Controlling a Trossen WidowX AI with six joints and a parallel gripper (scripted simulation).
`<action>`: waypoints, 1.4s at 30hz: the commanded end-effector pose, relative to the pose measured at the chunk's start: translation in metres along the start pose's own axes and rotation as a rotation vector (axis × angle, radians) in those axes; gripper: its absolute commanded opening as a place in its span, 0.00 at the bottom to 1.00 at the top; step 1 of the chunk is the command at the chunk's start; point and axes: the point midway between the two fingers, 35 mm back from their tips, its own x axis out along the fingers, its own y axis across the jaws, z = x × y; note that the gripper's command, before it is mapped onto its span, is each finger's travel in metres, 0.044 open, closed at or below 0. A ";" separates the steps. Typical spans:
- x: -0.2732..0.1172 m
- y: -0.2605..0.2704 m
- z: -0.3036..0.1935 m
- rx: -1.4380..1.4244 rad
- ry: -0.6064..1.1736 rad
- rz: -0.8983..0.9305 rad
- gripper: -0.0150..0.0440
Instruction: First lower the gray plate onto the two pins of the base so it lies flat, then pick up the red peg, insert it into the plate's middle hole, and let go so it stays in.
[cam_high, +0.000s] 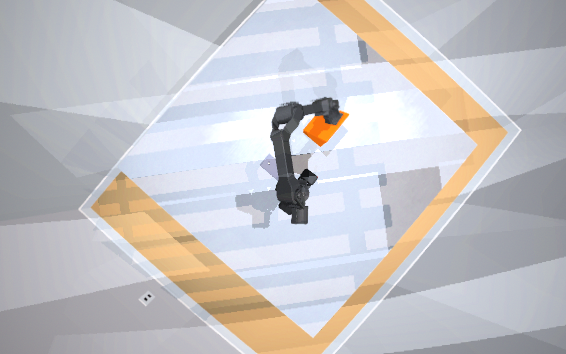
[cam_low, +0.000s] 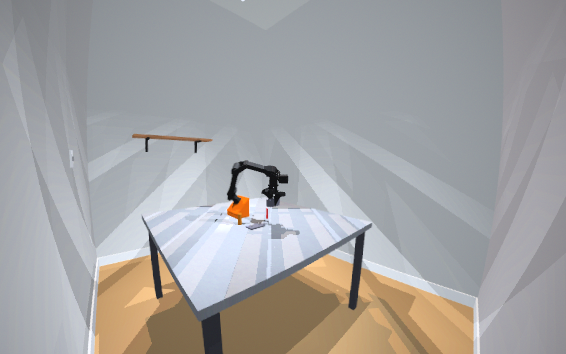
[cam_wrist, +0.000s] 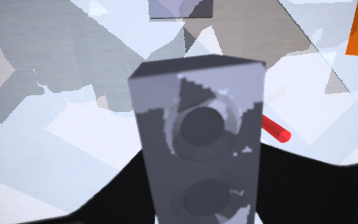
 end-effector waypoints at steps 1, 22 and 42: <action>-0.007 -0.002 0.000 0.008 0.002 -0.006 0.25; 0.024 0.000 0.057 0.031 0.015 -0.003 0.25; 0.056 -0.012 0.113 0.060 0.005 -0.003 0.25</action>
